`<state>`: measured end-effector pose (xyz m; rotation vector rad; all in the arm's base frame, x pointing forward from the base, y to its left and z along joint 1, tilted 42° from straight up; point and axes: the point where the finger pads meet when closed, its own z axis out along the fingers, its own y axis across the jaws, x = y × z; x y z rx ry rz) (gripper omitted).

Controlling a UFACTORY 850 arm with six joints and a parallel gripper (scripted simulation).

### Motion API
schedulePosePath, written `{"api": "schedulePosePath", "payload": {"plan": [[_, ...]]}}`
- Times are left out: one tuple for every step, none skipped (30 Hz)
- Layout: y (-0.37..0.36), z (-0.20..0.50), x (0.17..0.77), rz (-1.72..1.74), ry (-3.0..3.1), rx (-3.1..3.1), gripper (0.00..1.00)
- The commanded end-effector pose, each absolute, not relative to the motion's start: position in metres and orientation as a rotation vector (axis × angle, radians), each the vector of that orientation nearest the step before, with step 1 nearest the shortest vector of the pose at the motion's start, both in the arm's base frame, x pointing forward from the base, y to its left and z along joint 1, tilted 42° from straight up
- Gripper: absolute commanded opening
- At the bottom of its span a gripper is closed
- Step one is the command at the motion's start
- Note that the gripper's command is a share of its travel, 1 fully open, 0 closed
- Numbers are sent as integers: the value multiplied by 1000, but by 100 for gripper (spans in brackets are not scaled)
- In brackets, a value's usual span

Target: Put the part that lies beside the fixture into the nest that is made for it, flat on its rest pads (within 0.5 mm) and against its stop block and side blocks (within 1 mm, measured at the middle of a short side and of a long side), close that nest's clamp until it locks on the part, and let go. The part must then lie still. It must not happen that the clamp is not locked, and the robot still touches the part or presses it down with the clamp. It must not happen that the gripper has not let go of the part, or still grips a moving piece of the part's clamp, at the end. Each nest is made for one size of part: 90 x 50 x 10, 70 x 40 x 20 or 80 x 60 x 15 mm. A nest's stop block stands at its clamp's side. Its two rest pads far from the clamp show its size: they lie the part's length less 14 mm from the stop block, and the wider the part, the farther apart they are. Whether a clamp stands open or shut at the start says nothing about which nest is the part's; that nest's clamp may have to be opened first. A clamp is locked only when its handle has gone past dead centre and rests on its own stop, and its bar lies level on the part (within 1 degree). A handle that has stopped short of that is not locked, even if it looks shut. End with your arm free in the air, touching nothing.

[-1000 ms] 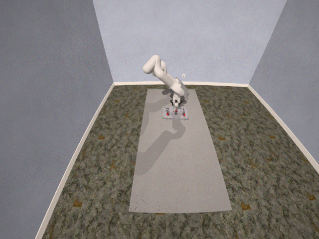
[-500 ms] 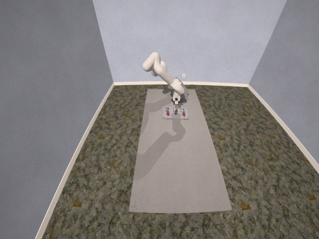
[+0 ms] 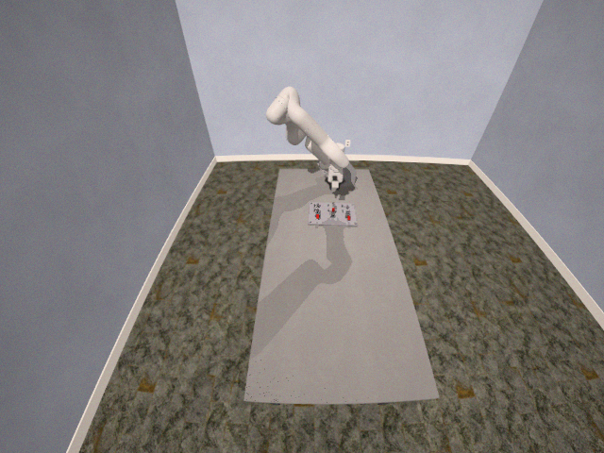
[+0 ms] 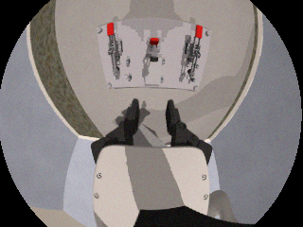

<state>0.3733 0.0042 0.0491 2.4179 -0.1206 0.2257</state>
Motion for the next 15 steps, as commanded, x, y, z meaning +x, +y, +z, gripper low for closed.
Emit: {"api": "schedulePosePath", "payload": {"plan": [[7,53,373,222,-121,2416,47],[7,53,373,222,-121,2416,47],[7,53,373,222,-121,2416,47],[7,53,373,222,-121,2416,47],[7,53,374,222,-121,2416,47],[7,54,375,222,-121,2416,47],[7,54,376,222,-121,2416,47],[7,54,378,222,-121,2416,47],[7,55,380,222,-121,2416,47],[7,55,382,222,-121,2416,47],[7,56,385,222,-121,2416,47],[7,56,388,222,-121,2416,47],[7,57,391,222,-121,2416,47],[7,58,395,222,-121,2416,47],[6,58,399,222,-121,2416,47]]}}
